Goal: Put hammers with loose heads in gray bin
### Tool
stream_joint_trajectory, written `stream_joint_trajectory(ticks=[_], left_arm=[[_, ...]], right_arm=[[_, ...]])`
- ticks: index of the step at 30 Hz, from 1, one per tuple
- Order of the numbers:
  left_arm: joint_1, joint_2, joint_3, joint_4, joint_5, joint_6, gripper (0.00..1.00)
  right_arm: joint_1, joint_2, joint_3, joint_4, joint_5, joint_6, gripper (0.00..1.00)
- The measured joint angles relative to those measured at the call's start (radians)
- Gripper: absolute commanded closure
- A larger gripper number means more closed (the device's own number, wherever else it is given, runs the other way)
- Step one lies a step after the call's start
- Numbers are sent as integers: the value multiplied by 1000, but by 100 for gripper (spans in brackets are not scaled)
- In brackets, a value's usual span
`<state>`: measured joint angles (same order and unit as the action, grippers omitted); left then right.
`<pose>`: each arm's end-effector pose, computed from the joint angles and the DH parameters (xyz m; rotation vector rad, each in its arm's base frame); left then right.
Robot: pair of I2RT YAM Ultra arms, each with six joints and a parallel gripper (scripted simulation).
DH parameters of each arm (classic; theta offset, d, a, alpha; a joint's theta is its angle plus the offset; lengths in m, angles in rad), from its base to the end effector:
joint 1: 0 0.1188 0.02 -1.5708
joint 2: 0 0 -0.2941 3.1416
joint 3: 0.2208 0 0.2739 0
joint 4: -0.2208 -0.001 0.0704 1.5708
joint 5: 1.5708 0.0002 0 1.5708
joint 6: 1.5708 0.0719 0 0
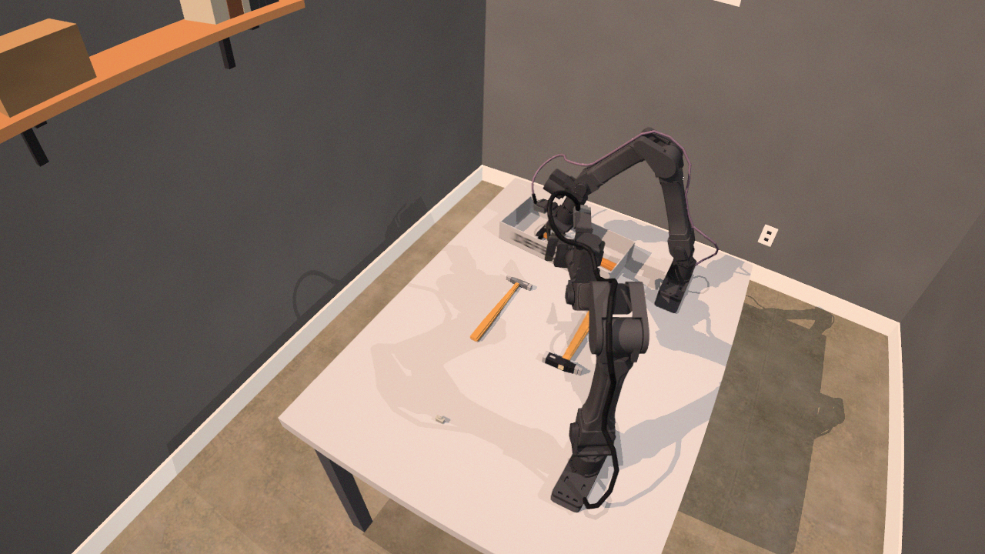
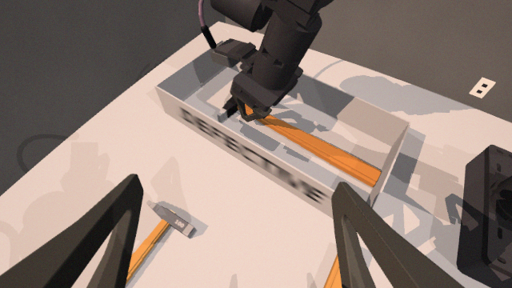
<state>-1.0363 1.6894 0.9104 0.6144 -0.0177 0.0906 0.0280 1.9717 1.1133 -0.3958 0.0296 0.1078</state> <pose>0.2197 -0.3667 0.2422 0.9415 1.5154 -0.6746 0.3988 0.0100 0.0913 0.1193 2.8212 -0.0111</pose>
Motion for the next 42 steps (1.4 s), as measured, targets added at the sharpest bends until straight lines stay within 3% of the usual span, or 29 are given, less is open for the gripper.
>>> stream_joint_trajectory(ticks=[6,10,11,21,42], left_arm=[[0,0,0,0,0,0,0],[0,0,0,0,0,0,0],[0,0,0,0,0,0,0],[0,0,0,0,0,0,0],[25,-28,14,-89,72,15,0]], right_arm=[[0,-30,0,-8,0,-1,47],[0,-62,0,-22,1,-1,2],[0,-70,0,-30,1,-1,0],[0,-179,0,-132,3,0,0],[0,-170,0,-159,3,4,0]])
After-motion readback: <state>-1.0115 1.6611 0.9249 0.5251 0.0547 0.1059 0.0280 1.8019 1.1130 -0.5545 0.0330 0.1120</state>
